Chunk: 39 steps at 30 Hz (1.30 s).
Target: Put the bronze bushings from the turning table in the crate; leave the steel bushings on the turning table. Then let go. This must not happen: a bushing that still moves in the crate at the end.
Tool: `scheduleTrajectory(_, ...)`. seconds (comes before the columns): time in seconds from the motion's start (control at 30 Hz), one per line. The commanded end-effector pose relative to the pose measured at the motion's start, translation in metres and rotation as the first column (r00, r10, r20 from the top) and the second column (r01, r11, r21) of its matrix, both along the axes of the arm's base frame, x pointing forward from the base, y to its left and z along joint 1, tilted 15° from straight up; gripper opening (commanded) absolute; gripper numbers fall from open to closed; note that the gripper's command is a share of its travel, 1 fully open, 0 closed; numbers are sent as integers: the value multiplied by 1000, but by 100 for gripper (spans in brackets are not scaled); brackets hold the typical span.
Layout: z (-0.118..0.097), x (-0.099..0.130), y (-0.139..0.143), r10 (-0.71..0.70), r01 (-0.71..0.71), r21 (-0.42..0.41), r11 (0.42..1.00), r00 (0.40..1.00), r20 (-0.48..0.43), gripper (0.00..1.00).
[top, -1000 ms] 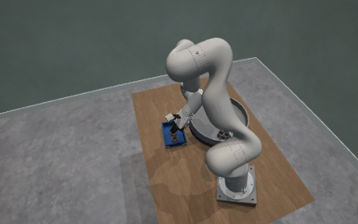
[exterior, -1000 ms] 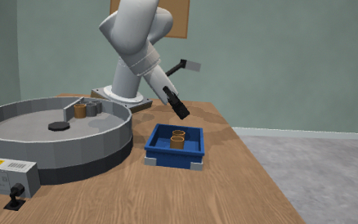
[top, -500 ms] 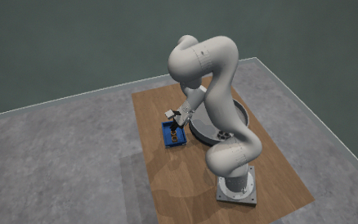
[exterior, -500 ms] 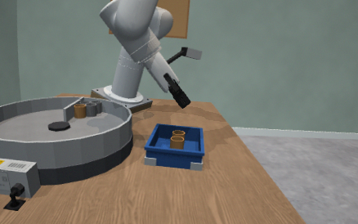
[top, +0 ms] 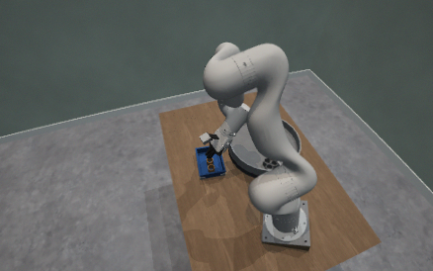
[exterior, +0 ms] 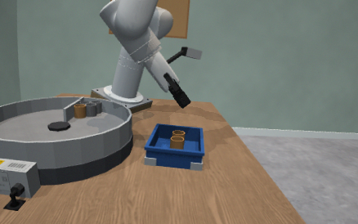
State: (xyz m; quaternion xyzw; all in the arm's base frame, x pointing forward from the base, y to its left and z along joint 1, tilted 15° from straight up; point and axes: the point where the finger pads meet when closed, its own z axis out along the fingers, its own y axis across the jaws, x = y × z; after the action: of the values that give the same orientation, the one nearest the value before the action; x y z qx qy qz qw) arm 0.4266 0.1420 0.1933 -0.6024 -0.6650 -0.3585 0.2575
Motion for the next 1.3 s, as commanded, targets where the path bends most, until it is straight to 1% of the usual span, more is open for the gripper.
scheduleTrajectory(0.0, 1, 1, 0, 0, 0, 0, 1000, 1000, 2, 11)
scheduleTrajectory(0.9, 1, 1, 0, 0, 0, 0, 1000, 1000, 2, 11)
scheduleTrajectory(0.93, 0, 0, -1, 0, 0, 0, 1000, 1000, 2, 10)
scheduleTrajectory(1.0, -3, -3, -12, 0, 0, -1, 1000, 1000, 2, 10)
scheduleTrajectory(1.07, -11, -14, -42, 0, 0, 0, 1000, 1000, 2, 10)
scheduleTrajectory(1.17, -16, -20, -61, 0, 0, -1, 1000, 1000, 2, 10)
scheduleTrajectory(1.23, -16, -20, -61, 0, 0, -1, 1000, 1000, 2, 10)
scheduleTrajectory(1.27, -23, -28, -85, 0, 0, -1, 1000, 1000, 1, 10)
